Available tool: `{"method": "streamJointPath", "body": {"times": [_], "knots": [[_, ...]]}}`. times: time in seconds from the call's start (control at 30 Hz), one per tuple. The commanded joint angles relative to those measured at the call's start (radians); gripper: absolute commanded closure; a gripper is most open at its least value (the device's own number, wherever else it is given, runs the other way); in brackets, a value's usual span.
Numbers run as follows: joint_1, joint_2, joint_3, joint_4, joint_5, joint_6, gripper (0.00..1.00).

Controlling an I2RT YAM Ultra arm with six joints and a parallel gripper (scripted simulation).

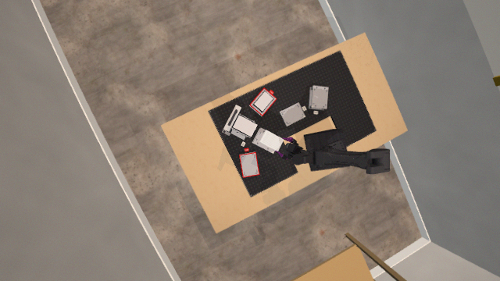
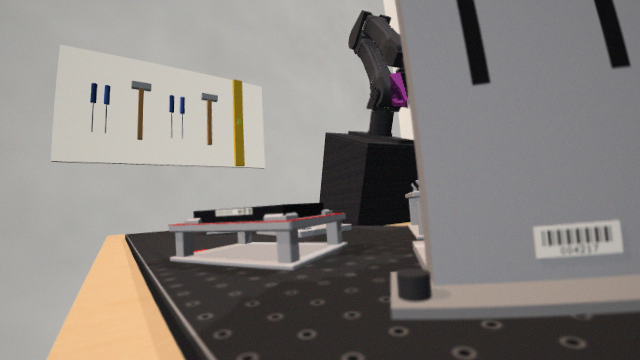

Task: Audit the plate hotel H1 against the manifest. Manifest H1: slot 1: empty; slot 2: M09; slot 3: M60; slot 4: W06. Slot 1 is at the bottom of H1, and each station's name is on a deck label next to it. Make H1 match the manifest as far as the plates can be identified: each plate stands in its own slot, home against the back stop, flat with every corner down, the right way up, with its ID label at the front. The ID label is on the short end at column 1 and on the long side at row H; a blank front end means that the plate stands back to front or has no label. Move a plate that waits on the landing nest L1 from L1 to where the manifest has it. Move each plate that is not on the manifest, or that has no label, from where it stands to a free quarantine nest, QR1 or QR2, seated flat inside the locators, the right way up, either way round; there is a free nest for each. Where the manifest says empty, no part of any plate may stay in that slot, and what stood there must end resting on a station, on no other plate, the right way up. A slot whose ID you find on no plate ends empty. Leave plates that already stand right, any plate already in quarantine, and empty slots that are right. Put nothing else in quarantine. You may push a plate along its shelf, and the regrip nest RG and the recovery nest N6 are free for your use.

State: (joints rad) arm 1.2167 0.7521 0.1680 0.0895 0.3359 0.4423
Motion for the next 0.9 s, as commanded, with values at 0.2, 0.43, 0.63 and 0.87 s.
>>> {"method": "streamJointPath", "body": {"times": [0.2, 0.43, 0.63, 0.87], "knots": [[-0.001, -0.003, 0.006, -0.003, 0.001, -0.001, 0.14], [-0.001, -0.003, 0.006, -0.003, 0.001, -0.001, 0.14], [-0.004, 0.003, 0.008, 0.001, -0.002, -0.002, 0.14], [-0.032, 0.041, 0.025, 0.026, -0.026, -0.016, 0.14]]}}
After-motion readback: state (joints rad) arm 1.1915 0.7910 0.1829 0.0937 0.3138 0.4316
